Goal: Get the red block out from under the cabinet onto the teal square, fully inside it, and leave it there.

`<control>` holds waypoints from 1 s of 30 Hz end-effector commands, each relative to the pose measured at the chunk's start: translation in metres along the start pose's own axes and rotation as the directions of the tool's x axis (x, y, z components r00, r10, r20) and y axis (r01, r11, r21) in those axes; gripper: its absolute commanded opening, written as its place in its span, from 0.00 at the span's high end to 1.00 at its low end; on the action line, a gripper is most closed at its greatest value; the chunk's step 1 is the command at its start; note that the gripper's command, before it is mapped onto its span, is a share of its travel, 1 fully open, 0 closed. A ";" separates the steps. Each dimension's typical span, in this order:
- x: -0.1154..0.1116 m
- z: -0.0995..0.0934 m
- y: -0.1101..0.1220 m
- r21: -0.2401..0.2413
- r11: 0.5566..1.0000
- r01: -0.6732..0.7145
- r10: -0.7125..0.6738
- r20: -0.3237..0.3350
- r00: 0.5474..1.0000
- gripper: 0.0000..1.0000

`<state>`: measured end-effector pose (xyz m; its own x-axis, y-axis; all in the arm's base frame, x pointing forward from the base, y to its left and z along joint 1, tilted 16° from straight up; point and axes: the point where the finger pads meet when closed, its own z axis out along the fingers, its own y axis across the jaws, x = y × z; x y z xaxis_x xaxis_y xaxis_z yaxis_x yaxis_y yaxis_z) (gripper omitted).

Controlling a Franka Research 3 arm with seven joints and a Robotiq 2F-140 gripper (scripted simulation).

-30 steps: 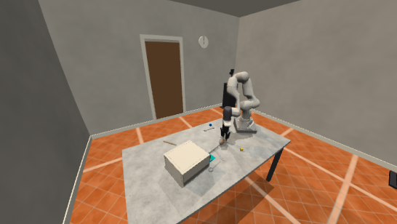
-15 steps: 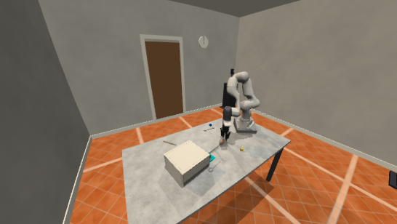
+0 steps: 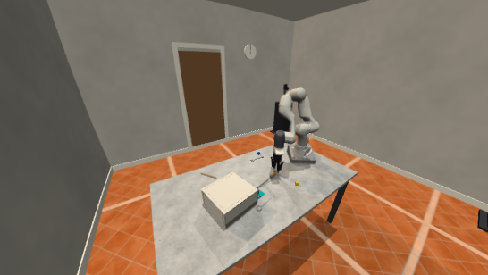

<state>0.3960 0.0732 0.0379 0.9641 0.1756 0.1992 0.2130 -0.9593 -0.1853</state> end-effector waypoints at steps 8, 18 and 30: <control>0.001 0.000 0.001 -0.001 1.000 0.000 0.000 0.001 1.000 1.00; 0.001 0.000 0.001 -0.001 1.000 0.000 0.000 0.001 1.000 0.67; 0.001 0.000 0.001 -0.001 1.000 0.000 0.000 0.001 1.000 0.67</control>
<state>0.3960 0.0727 0.0377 0.9644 0.1753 0.1983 0.2124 -0.9596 -0.1846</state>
